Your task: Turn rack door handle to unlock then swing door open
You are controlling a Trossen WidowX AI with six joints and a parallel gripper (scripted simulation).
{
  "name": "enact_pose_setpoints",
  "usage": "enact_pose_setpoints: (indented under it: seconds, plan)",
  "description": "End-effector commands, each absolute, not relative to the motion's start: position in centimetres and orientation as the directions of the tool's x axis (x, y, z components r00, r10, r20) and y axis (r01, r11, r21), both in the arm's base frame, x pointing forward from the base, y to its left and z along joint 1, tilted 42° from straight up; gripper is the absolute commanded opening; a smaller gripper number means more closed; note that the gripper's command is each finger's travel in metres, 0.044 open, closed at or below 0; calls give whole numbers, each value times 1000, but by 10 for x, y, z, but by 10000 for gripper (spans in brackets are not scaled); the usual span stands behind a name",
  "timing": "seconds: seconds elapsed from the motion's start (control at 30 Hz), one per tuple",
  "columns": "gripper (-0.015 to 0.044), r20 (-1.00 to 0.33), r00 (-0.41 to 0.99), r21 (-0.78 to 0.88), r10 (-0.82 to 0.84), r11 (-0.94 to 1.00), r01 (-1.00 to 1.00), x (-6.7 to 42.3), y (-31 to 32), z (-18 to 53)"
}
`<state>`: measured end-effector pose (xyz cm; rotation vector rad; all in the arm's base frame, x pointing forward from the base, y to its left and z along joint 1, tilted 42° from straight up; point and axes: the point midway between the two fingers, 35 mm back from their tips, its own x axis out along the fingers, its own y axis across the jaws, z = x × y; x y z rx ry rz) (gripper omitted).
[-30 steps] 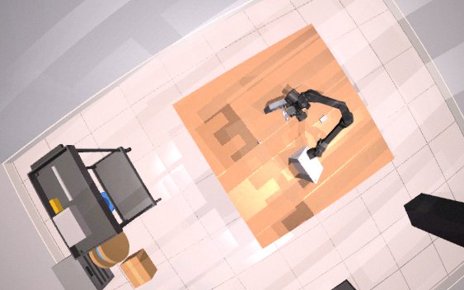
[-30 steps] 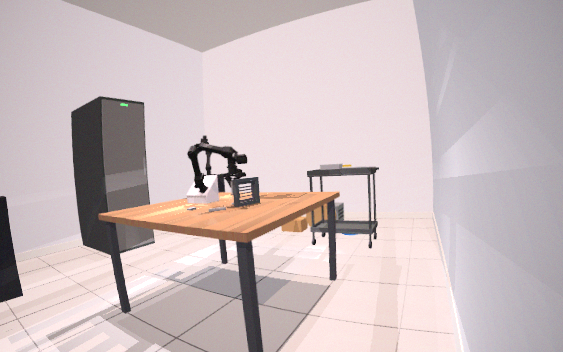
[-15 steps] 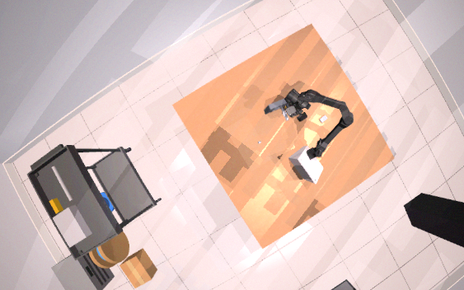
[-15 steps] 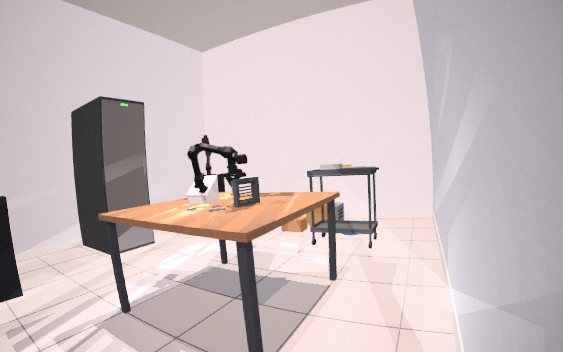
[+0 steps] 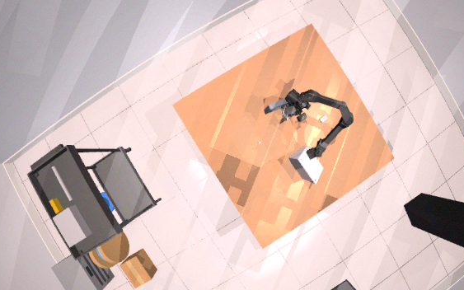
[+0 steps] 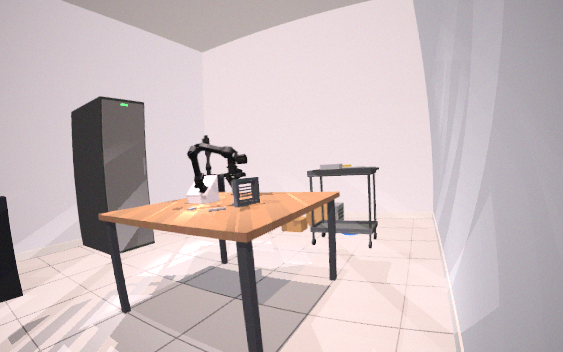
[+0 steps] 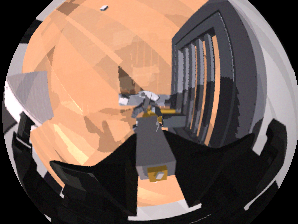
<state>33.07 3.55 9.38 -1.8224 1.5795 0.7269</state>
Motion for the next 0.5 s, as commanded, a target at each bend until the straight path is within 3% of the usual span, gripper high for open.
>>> enact_pose_setpoints:
  seconds: [0.0, 0.47]
  plan:
    - [11, -745, 136, -140, -654, -46, -989, 327, 37, 92]
    - [11, -745, 135, -305, -653, 154, -940, 316, 42, 86]
